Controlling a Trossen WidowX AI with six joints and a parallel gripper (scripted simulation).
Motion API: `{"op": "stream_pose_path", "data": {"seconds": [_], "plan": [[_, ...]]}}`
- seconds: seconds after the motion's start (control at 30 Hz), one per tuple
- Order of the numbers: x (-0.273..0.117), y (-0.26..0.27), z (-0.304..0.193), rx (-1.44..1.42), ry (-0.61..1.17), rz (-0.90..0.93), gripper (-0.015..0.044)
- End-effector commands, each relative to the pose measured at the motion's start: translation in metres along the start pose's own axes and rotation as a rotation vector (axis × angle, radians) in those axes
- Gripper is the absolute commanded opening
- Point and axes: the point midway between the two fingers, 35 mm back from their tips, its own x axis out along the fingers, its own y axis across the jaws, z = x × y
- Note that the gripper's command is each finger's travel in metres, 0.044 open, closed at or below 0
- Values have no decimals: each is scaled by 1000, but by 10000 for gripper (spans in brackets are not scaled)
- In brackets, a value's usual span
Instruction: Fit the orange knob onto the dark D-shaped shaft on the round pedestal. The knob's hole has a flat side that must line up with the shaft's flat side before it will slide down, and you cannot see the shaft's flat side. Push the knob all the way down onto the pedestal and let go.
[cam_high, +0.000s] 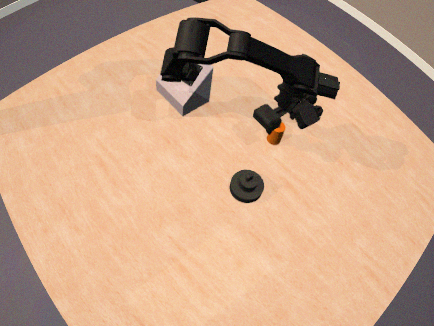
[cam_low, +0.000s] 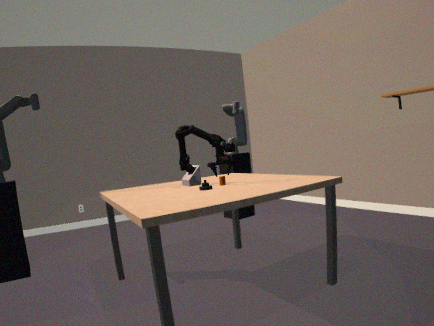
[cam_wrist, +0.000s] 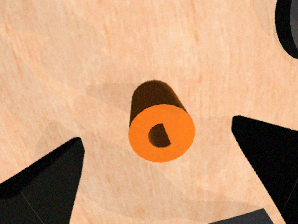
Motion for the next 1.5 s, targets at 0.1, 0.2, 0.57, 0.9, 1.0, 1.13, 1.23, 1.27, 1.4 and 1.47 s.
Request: {"op": "stream_pose_path", "data": {"seconds": [0.1,0.2,0.57,0.9,1.0,1.13,1.23,1.27,1.4,1.47], "plan": [[14,-2,-3,-10,6,-11,440],[19,-2,-2,-10,5,-11,440],[37,-2,-3,-10,5,-12,440],[53,-3,-4,-10,6,-14,440],[56,-4,-5,-10,6,-14,440],[56,-4,-5,-10,6,-14,361],[56,-4,-5,-10,6,-14,282],[56,-4,-5,-10,6,-14,256],[56,-4,-5,-10,6,-14,171],[56,-4,-5,-10,6,-14,157]]}}
